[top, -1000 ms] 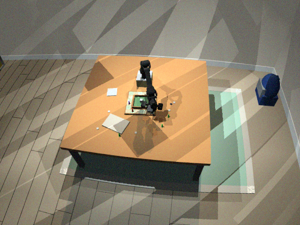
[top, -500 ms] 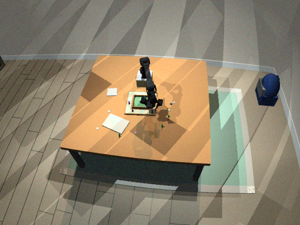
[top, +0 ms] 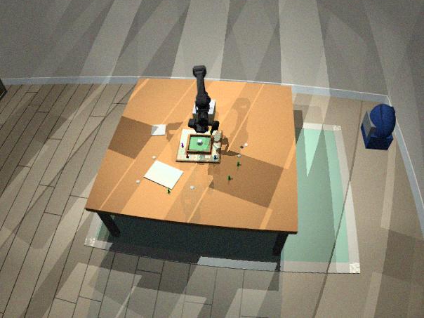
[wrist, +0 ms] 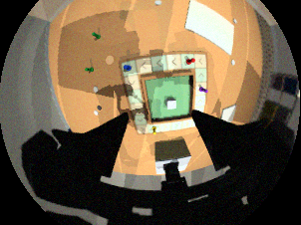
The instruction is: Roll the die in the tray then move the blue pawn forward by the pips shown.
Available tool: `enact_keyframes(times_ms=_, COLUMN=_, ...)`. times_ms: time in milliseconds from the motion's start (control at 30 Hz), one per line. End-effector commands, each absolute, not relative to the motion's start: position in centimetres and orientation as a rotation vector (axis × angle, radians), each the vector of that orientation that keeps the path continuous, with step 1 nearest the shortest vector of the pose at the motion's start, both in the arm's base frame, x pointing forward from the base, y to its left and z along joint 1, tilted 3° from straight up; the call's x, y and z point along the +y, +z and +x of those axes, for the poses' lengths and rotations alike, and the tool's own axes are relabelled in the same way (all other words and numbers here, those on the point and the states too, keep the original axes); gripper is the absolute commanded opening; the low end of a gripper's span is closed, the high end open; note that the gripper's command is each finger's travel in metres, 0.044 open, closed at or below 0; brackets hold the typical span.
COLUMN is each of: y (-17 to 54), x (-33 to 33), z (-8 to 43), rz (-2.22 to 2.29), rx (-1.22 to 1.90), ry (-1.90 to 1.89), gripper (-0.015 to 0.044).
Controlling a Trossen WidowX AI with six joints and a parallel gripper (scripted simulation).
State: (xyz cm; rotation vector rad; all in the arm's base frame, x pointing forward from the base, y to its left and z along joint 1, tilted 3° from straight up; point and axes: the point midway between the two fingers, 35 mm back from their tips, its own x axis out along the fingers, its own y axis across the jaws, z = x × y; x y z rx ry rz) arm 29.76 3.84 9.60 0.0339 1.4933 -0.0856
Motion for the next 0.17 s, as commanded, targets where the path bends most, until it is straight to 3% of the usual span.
enact_keyframes(times_ms=0, y=9.18, x=4.01, z=29.65, rz=0.033, rx=1.511, ry=-0.088, gripper=0.0440)
enact_keyframes(times_ms=133, y=9.18, x=4.01, z=29.65, rz=0.033, rx=1.511, ry=-0.088, gripper=0.0440)
